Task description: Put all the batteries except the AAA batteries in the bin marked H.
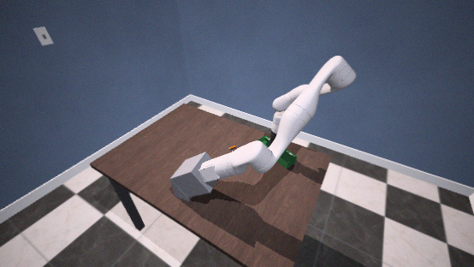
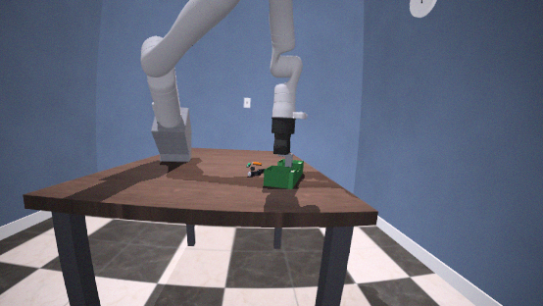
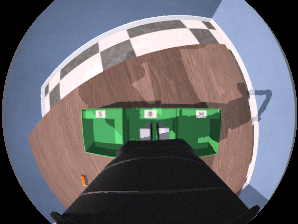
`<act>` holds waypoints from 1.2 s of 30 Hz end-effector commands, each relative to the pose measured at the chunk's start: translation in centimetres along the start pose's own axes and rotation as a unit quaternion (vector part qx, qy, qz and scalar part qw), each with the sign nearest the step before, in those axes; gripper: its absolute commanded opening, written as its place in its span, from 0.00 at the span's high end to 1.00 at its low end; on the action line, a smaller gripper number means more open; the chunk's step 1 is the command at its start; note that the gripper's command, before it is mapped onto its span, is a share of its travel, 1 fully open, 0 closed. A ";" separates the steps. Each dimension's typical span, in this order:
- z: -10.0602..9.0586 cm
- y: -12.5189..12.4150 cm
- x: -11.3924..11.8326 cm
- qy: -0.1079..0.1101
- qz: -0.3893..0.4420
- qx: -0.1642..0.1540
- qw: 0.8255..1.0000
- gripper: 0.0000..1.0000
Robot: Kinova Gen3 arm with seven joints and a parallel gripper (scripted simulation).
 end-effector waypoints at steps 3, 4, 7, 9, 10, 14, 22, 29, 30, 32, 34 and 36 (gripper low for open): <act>0.2 0.1 0.2 0.002 0.004 -0.001 1.000 0.69; 0.2 0.1 0.2 0.002 0.004 -0.001 1.000 0.69; -0.1 0.2 0.2 0.003 0.003 -0.002 1.000 0.69; -0.5 0.2 0.1 0.002 -0.002 -0.002 1.000 0.69; -0.7 0.2 0.0 0.002 -0.002 -0.002 1.000 0.69; -1.2 0.2 0.0 0.001 -0.002 -0.001 1.000 0.69; -2.0 0.1 0.0 0.001 -0.002 -0.001 1.000 0.69; -3.0 0.0 0.0 0.001 -0.001 0.000 1.000 0.69; -3.1 0.0 0.0 0.001 -0.001 0.000 1.000 0.69; -3.2 0.0 0.0 0.001 -0.001 0.000 1.000 0.69; -3.6 0.0 0.0 0.001 -0.001 0.000 1.000 0.69; -4.4 0.0 0.0 0.000 -0.001 0.000 1.000 0.69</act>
Point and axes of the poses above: the point where the finger pads meet when closed, its own z axis out along the fingers, its own x axis across the jaws, y = z × x, the point moved 9 cm from there along -z, back along the fingers, and after that the axes turned 4 degrees about -z, right-handed, at the moved point
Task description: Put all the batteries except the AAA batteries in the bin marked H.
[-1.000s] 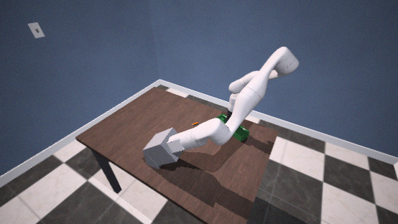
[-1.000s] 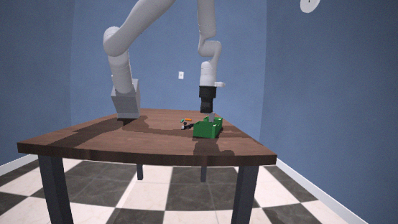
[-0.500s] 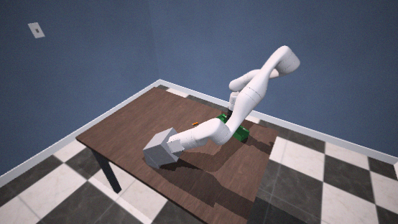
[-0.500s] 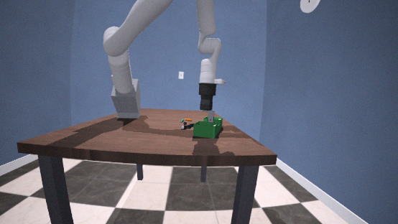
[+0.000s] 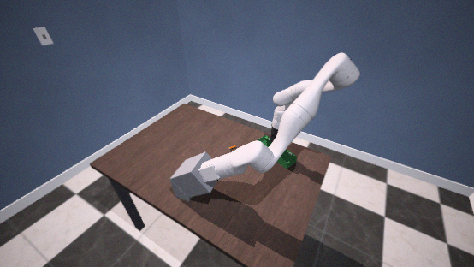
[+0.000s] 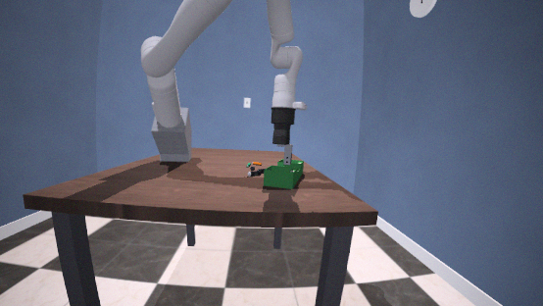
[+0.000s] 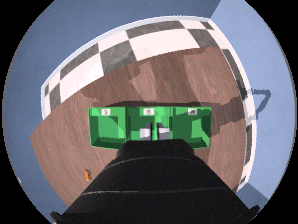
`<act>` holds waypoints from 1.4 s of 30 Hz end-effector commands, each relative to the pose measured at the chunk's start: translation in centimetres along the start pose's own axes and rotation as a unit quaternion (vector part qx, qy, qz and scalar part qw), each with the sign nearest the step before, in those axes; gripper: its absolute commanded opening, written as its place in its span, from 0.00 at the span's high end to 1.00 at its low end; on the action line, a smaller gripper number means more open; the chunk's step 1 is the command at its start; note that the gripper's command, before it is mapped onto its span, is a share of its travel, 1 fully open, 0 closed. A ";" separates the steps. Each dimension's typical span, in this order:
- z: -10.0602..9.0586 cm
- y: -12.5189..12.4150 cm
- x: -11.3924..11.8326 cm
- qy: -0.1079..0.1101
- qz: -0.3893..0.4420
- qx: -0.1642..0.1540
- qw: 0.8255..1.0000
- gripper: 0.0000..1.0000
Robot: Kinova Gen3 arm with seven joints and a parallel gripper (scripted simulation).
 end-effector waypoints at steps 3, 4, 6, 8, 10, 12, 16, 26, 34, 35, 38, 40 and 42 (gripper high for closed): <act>-2.5 -0.3 -0.2 -0.005 -0.003 0.004 1.000 0.69; -2.9 -0.3 -0.2 -0.005 -0.003 0.004 1.000 0.69; -3.0 -0.3 -0.2 -0.005 -0.003 0.004 1.000 0.69; -3.0 -0.3 -0.2 -0.004 -0.004 0.005 1.000 0.69; -3.0 -0.3 -0.3 -0.006 -0.005 0.006 1.000 0.69; -2.9 -0.3 -0.2 -0.006 -0.004 0.005 1.000 0.69; -2.9 -0.2 -1.3 -0.003 0.003 0.003 1.000 0.69; -3.0 -0.7 -6.3 -0.003 0.003 0.003 1.000 0.69; -3.0 -0.9 -8.7 -0.003 0.002 0.003 1.000 0.69; -3.0 -0.9 -8.8 -0.004 0.001 0.003 1.000 0.69; -2.9 -1.0 -8.7 -0.004 0.001 0.004 1.000 0.69; -2.9 -1.0 -8.7 -0.004 0.000 0.003 1.000 0.69; -2.4 -1.2 -8.7 -0.006 0.001 0.006 1.000 0.69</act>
Point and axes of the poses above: the point where the finger pads meet when closed, its own z axis out along the fingers, its own x axis across the jaws, y = z × x, the point moved 9 cm from there along -z, back along the fingers, and after that the axes turned 4 degrees about -z, right-handed, at the moved point
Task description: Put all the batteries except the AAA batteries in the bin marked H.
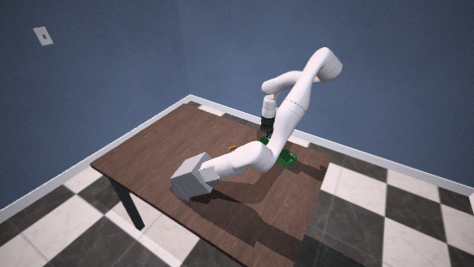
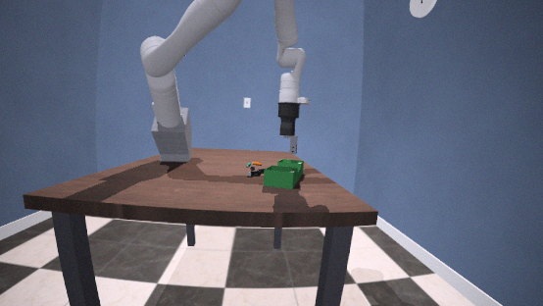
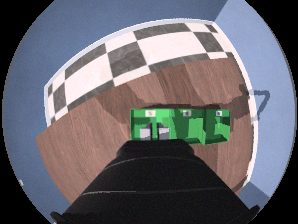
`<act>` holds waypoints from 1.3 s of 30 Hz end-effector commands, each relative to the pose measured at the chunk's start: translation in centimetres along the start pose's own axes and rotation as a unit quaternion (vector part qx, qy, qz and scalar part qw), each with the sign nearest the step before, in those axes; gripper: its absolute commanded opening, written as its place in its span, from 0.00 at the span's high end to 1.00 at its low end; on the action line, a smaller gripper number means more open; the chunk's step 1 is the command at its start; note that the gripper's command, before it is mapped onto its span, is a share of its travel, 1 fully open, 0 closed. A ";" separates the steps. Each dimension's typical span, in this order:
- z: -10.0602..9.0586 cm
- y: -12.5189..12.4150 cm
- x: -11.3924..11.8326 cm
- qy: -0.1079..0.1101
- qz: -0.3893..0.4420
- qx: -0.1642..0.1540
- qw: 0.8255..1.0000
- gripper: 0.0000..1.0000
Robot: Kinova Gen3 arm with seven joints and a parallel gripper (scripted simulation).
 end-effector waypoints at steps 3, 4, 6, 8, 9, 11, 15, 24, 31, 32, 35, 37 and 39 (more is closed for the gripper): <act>1.3 0.1 0.0 0.000 0.002 0.001 1.000 0.69; 1.5 0.1 0.0 0.001 0.002 0.000 1.000 0.69; 1.5 0.1 0.0 0.001 0.002 0.000 1.000 0.69; 2.1 0.0 -0.1 0.000 0.002 0.001 1.000 0.69; 2.3 0.1 0.0 0.000 0.002 0.000 1.000 0.69; 2.9 0.1 0.0 0.000 0.002 0.000 1.000 0.69; 3.9 0.0 -0.1 0.000 0.002 0.001 1.000 0.69; 5.8 0.0 -0.1 0.000 0.002 0.001 1.000 0.69; 6.0 0.1 -0.1 0.001 0.003 -0.001 1.000 0.69; 6.0 0.1 -0.1 0.001 0.003 -0.001 1.000 0.69; 6.0 0.1 0.0 0.001 0.003 0.000 1.000 0.69; 6.0 0.1 0.0 0.001 0.003 0.000 1.000 0.69; 6.0 0.1 0.0 0.001 0.003 0.000 1.000 0.69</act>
Point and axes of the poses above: the point where the finger pads meet when closed, its own z axis out along the fingers, its own x axis across the jaws, y = z × x, the point moved 9 cm from there along -z, back along the fingers, and after that the axes turned 4 degrees about -z, right-handed, at the moved point
